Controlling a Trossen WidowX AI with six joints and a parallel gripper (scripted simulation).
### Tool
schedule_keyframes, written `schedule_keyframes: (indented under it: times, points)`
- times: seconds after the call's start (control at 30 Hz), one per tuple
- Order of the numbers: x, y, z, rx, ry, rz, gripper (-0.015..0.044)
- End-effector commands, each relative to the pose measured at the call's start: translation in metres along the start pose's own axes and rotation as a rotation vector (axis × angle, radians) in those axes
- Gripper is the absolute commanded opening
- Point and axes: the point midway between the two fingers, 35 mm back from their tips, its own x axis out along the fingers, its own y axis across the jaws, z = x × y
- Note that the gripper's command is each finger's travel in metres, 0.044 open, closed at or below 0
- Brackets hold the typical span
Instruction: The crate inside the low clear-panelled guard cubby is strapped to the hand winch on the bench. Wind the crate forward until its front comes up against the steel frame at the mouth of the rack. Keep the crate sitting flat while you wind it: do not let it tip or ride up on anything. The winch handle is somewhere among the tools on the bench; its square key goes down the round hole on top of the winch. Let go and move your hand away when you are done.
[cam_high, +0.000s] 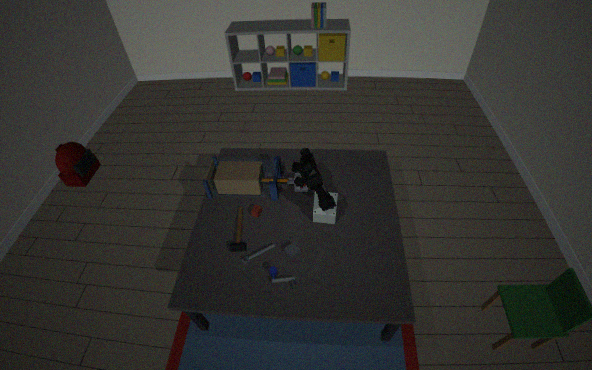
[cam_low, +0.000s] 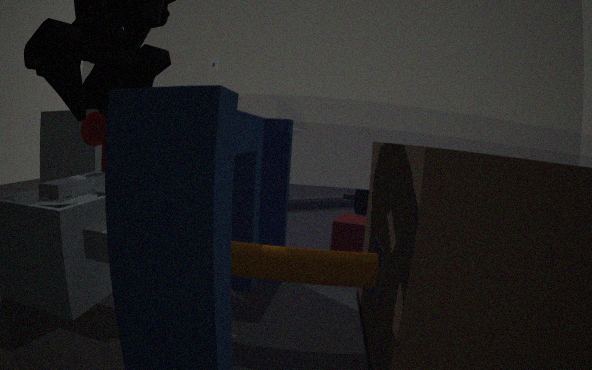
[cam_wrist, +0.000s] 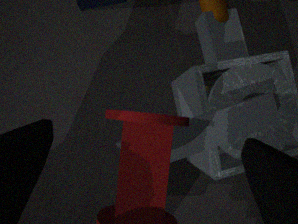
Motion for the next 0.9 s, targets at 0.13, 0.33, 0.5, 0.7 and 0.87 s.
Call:
schedule_keyframes:
  times: [0.13, 0.33, 0.5, 0.7, 0.87]
  points:
    - [0.013, 0.001, -0.007, 0.007, 0.001, 0.006, 0.044]
    - [0.021, 0.002, -0.012, 0.007, 0.001, 0.007, 0.044]
    - [0.024, 0.002, -0.014, 0.007, 0.001, 0.008, 0.044]
    - [0.022, 0.002, -0.012, 0.001, 0.002, 0.003, 0.0282]
    - [0.022, 0.002, -0.012, 0.001, 0.002, 0.003, 0.0151]
